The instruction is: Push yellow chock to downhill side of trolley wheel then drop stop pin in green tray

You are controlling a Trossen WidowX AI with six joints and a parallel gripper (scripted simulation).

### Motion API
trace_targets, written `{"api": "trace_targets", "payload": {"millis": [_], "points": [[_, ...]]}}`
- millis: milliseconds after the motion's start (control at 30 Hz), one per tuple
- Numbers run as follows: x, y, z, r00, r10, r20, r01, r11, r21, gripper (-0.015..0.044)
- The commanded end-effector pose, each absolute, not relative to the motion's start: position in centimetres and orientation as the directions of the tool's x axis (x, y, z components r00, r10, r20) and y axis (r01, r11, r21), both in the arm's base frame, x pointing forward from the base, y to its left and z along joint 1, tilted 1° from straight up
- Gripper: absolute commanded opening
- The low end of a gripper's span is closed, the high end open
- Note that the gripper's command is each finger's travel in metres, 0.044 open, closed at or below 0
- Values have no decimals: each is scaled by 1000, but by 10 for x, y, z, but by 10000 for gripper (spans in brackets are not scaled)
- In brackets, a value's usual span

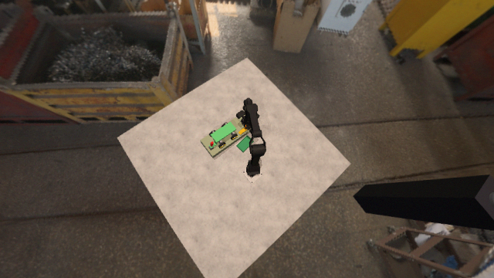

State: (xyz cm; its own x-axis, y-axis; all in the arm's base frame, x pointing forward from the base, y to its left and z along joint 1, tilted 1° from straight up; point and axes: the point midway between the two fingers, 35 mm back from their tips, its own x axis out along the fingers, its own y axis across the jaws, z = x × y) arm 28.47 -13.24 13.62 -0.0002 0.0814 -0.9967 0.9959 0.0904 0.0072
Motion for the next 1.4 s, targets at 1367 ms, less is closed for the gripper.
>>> {"api": "trace_targets", "payload": {"millis": [1367], "points": [[280,-101,118,3,86,-996,996,87,10,0]]}}
